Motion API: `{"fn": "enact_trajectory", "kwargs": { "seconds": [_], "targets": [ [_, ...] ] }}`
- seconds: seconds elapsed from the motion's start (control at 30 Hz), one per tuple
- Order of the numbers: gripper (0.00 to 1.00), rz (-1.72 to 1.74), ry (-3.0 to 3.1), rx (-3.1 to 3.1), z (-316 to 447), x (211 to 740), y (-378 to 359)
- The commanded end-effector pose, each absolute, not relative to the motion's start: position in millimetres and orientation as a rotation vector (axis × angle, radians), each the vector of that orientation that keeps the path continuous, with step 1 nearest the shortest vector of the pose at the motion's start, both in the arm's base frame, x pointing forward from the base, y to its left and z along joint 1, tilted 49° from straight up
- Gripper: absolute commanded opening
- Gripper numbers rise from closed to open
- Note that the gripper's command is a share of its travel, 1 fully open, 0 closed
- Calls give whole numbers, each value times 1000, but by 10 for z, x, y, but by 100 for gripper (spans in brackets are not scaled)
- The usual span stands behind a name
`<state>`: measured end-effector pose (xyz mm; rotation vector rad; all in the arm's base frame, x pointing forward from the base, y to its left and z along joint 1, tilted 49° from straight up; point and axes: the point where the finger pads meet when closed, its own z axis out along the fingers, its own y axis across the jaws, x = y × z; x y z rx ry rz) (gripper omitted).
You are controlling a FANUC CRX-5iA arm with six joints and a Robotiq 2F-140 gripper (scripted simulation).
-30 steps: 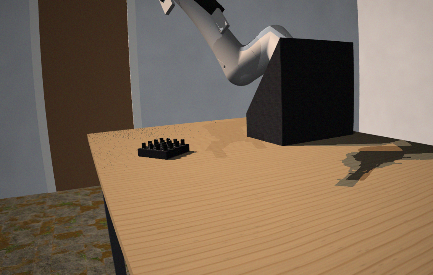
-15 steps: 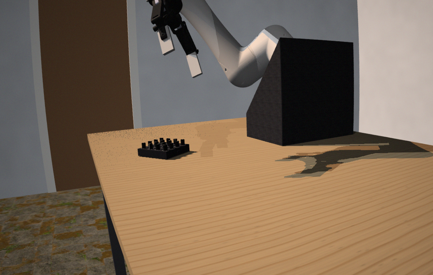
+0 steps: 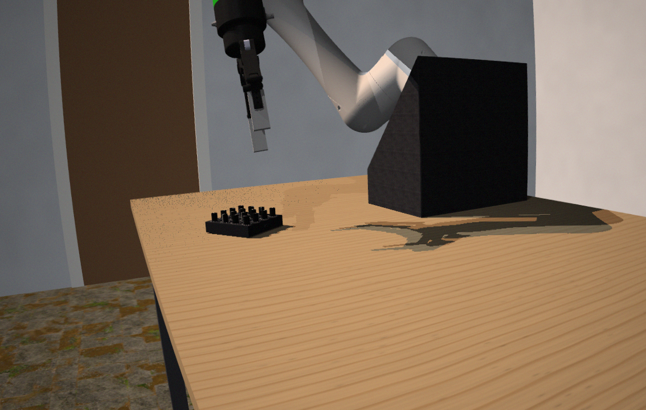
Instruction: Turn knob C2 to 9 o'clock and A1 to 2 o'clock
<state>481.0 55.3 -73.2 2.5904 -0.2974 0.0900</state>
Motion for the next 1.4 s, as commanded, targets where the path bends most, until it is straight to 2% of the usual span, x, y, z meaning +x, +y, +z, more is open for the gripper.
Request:
{"fn": "enact_trajectory", "kwargs": {
  "seconds": [0.0, 0.7, 1.37],
  "targets": [
    [100, 48, -102, 2549, -660, 4811, 250],
    [100, -238, 650, 2225, -297, 4722, -869],
    [100, -260, 692, 2200, -273, 4714, -928]
  ]
}}
